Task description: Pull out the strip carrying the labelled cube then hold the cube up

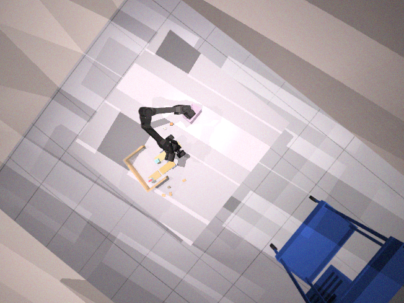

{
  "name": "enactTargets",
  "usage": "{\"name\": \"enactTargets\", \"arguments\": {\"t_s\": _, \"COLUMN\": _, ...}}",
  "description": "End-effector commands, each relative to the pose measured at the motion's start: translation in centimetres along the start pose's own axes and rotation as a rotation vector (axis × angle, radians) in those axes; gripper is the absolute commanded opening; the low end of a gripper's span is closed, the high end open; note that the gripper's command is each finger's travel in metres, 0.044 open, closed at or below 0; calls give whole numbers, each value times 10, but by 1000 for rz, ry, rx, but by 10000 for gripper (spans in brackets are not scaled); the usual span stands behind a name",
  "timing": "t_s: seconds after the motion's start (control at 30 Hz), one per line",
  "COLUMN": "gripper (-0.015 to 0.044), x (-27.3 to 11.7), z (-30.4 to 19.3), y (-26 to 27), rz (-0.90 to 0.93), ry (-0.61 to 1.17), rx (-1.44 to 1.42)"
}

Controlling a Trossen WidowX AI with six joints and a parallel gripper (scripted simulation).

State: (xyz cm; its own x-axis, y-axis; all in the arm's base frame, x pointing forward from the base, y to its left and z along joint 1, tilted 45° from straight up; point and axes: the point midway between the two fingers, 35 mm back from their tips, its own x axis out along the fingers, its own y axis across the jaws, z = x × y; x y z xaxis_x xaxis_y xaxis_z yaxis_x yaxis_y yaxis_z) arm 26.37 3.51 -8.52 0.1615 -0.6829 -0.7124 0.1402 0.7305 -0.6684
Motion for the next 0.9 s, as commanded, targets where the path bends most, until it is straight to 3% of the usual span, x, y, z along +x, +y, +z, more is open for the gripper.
{"name": "enactTargets", "arguments": {"t_s": 0.0, "gripper": 0, "x": 6, "z": -16, "y": -4, "rz": -10, "ry": 31, "rx": -6}}
{"name": "enactTargets", "arguments": {"t_s": 0.87, "gripper": 0, "x": 5, "z": -41, "y": -4, "rz": -10, "ry": 32, "rx": -7}}
